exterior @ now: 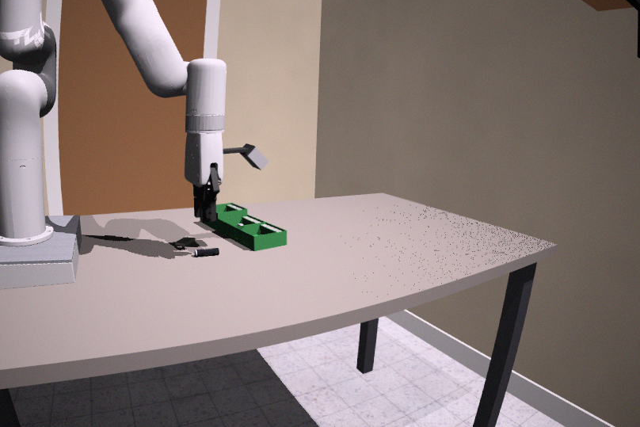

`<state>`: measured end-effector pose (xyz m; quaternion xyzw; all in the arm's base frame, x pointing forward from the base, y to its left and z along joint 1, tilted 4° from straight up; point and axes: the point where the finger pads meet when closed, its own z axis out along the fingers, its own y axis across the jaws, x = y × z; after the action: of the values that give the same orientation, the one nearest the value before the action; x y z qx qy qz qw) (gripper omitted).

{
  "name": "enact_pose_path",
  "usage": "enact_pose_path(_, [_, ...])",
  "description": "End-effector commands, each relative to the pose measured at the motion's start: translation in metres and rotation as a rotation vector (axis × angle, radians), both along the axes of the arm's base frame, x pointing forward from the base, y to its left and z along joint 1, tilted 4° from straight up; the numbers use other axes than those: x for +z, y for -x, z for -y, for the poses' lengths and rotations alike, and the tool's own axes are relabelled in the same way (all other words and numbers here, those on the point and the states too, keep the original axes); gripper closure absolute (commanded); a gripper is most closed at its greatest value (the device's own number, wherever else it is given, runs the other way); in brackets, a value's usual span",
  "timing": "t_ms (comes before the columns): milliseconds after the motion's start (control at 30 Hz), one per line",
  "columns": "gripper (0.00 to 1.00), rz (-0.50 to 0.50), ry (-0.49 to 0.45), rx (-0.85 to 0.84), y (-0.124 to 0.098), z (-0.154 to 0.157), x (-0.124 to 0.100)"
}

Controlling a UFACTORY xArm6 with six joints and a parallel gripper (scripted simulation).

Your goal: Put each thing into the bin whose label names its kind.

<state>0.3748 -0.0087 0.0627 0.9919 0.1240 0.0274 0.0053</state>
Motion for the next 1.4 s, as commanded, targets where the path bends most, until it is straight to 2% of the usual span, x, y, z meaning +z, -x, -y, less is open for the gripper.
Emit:
enact_pose_path(0, [0.72,0.006,0.023,-0.155,-0.001,0.0,0.001])
enact_pose_path(1200, [0.72,0.006,0.025,-0.17,-0.001,0.0,0.001])
enact_pose_path(1367, [0.72,0.006,0.026,-0.17,-0.002,0.001,-0.019])
